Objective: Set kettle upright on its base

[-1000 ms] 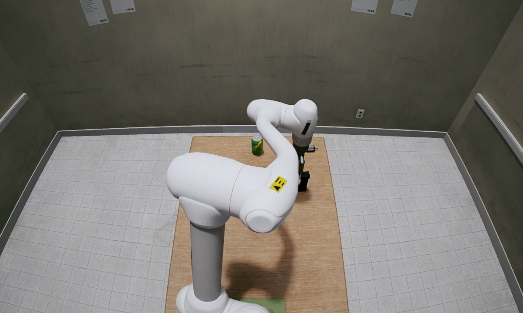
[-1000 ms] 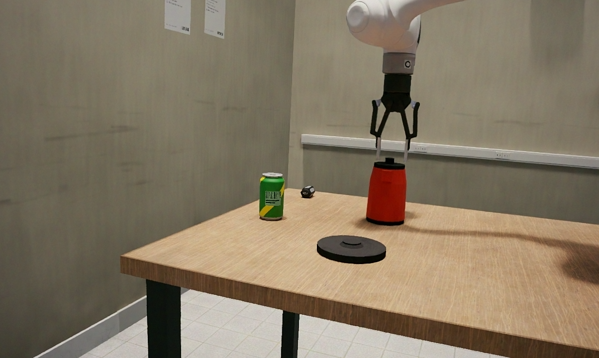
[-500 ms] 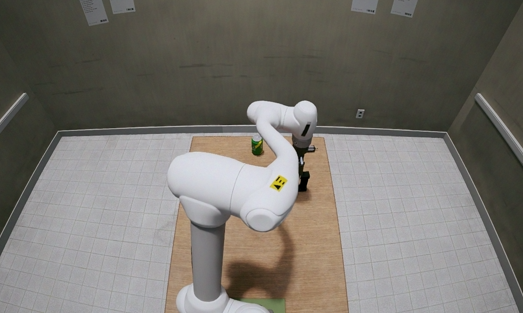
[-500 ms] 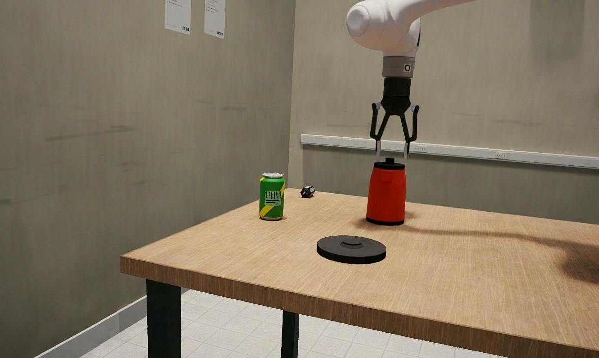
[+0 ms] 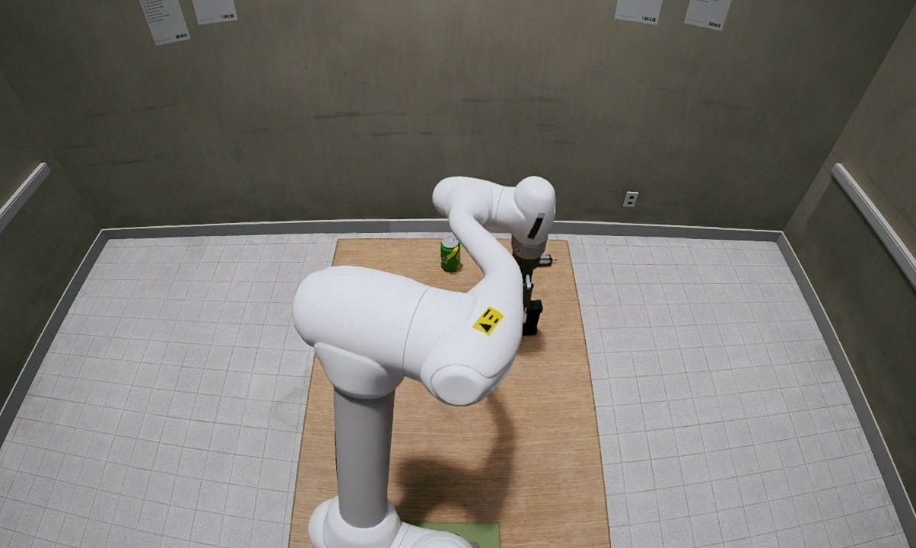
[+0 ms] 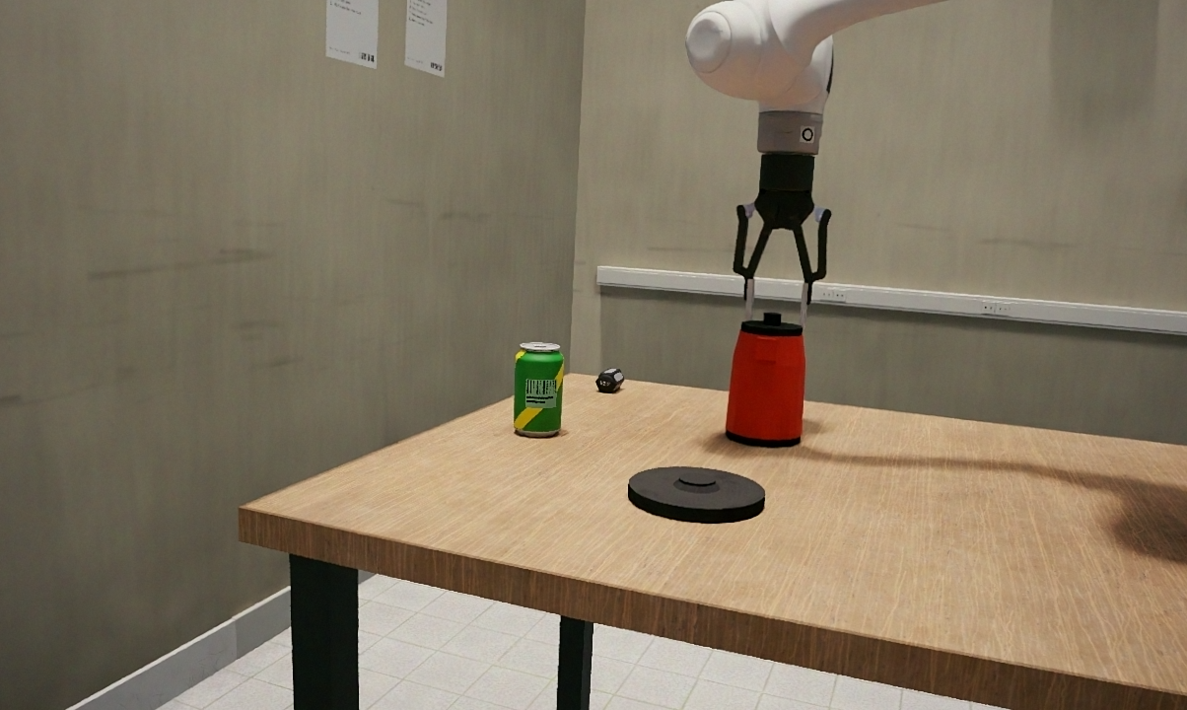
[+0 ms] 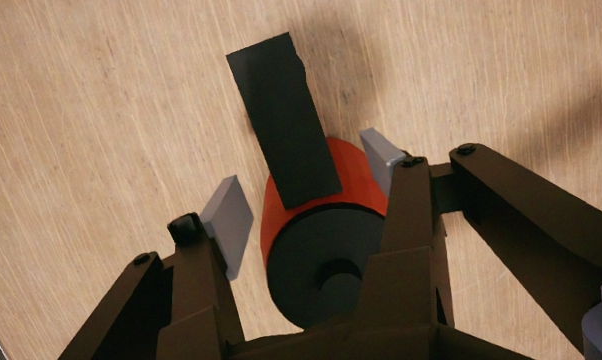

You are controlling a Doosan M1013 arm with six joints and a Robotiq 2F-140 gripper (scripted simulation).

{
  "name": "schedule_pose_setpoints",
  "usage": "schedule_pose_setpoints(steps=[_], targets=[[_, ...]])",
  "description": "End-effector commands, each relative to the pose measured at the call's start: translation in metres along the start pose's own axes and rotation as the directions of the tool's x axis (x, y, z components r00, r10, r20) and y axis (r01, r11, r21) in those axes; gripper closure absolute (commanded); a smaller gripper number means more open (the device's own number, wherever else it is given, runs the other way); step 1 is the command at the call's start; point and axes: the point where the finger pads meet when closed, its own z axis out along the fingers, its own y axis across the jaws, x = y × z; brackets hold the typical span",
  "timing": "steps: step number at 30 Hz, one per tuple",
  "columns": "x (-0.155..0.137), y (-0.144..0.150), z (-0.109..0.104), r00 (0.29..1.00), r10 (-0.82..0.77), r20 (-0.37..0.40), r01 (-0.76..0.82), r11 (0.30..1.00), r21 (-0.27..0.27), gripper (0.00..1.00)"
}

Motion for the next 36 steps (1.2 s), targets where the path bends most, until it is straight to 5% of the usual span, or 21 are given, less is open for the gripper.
schedule_pose_setpoints(steps=[1,22,36], targets=[[0.0,0.0,-0.001,1.0,0.0,0.0,0.0,1.0,0.002,0.48],[0.0,0.0,0.002,1.0,0.0,0.0,0.0,1.0,0.002,0.48],[0.0,0.0,0.032,1.0,0.0,0.0,0.0,1.0,0.002,0.48]])
